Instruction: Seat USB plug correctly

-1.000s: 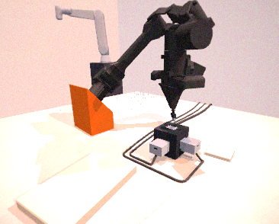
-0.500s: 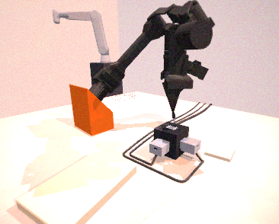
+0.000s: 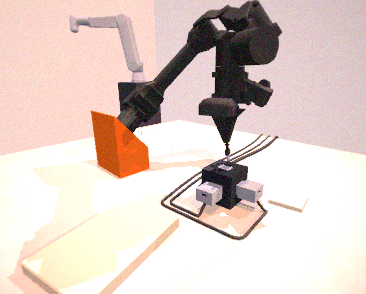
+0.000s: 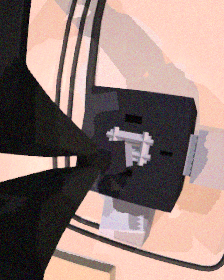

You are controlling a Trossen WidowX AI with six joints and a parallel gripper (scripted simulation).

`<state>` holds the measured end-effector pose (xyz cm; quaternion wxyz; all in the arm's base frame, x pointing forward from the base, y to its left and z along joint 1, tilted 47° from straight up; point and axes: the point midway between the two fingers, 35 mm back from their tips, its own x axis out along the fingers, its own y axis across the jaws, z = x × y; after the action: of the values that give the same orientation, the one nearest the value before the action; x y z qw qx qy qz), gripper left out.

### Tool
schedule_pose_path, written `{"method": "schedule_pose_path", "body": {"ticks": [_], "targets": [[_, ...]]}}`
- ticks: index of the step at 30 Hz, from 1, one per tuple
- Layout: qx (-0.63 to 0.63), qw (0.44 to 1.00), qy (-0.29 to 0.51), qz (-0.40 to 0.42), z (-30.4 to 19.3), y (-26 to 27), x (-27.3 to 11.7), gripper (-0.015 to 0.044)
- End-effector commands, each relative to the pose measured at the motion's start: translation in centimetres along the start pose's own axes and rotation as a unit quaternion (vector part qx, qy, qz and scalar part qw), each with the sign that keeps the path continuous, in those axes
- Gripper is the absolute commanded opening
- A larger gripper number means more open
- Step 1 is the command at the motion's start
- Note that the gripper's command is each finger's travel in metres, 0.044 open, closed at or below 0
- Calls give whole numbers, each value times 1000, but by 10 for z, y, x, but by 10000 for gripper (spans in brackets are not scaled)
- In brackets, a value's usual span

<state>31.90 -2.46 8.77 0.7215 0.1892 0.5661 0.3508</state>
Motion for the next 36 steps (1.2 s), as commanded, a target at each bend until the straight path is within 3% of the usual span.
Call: {"method": "schedule_pose_path", "body": {"ticks": [1, 18, 36], "targets": [[45, 999, 1, 0, -1, 0, 1, 0], [264, 964, 1, 0, -1, 0, 1, 0], [482, 876, 1, 0, -1, 0, 1, 0]]}}
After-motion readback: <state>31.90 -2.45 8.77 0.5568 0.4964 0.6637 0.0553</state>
